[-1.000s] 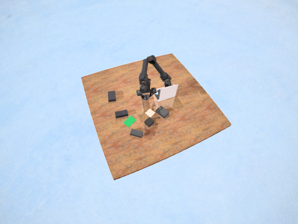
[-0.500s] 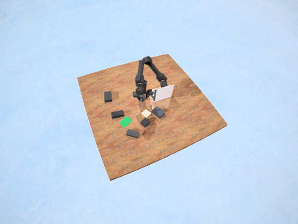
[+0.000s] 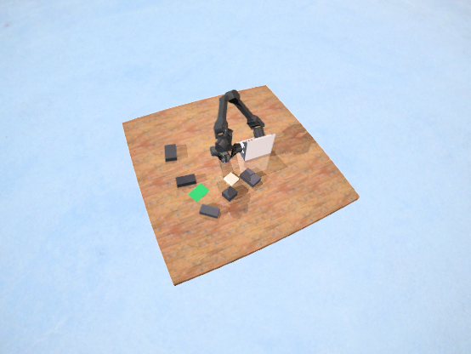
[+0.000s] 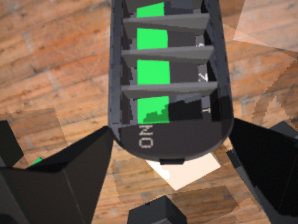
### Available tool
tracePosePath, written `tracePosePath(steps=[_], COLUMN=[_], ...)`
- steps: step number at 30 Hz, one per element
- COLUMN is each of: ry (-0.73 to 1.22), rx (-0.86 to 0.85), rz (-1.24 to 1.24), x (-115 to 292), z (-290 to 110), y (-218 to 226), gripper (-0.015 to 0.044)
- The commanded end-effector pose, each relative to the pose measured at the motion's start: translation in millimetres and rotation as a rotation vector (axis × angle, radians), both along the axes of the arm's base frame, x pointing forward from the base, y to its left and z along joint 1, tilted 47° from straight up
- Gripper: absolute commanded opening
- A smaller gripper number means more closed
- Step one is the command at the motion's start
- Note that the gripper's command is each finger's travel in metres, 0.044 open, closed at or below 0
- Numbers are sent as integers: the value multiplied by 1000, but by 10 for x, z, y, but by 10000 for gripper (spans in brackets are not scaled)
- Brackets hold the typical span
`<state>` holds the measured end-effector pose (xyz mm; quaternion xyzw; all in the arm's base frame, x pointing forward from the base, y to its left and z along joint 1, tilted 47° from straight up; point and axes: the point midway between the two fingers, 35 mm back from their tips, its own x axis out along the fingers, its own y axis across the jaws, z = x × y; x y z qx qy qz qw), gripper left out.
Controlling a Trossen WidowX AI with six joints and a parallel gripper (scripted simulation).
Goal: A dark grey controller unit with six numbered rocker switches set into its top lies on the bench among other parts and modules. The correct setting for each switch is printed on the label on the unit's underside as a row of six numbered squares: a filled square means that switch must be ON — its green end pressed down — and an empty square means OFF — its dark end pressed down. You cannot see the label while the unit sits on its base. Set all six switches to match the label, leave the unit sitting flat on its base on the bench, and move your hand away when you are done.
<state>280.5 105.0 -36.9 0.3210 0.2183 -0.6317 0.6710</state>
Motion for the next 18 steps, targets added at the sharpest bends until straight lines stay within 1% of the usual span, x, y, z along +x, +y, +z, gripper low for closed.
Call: tracePosePath(steps=[1,18], ry=[10,9], rx=[-15,-15], rz=[-13,-13], x=[7,26], z=[-48,-175], y=[-70,-87], gripper=[338,338])
